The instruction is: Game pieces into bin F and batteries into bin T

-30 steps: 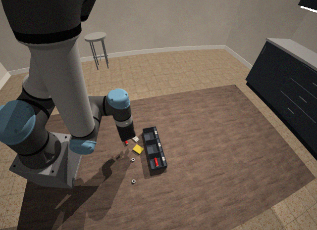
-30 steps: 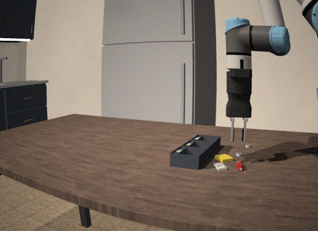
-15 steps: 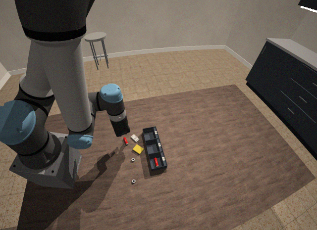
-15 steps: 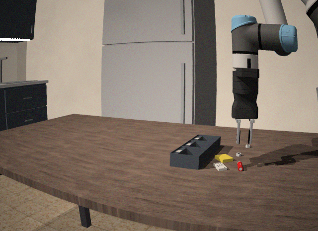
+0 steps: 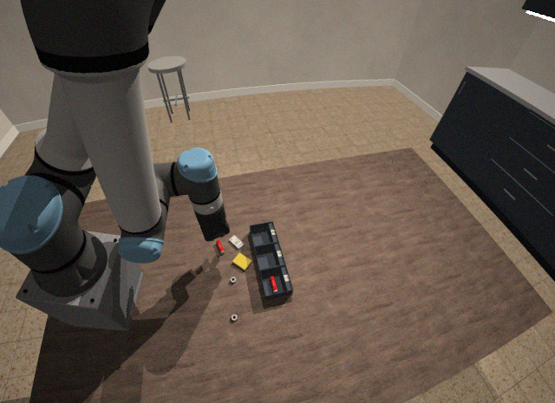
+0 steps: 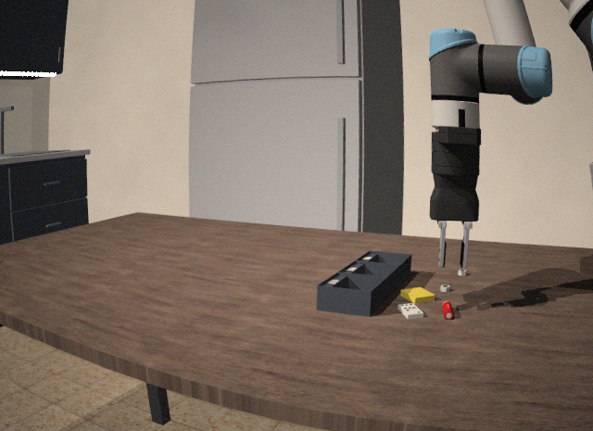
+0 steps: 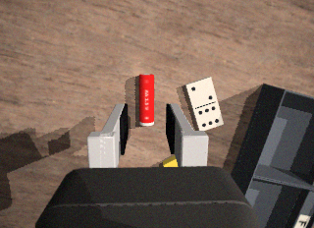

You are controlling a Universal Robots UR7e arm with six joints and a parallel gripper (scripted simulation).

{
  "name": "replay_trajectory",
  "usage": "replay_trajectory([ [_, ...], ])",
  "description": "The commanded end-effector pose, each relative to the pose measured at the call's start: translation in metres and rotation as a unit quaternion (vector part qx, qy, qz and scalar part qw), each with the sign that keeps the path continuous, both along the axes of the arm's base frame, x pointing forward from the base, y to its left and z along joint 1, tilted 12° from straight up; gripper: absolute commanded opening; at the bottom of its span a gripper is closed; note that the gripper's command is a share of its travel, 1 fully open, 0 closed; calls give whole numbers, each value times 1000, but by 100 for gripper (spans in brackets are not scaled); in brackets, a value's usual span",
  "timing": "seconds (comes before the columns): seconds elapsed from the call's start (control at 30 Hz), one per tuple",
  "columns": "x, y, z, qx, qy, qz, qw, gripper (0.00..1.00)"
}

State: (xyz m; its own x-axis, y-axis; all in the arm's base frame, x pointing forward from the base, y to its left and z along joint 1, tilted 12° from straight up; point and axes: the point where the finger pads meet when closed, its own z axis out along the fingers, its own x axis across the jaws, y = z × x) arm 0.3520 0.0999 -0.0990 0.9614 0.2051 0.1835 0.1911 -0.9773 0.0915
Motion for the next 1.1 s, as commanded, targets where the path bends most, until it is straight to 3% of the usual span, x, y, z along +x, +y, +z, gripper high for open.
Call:
replay_trajectory([
  [0.0, 1, -1, 0, 0, 0, 0, 1000, 60],
  [0.93, 1, -1, 0, 0, 0, 0, 1000, 60],
  [1.07, 4, -2, -15, 0, 0, 0, 1000, 60],
])
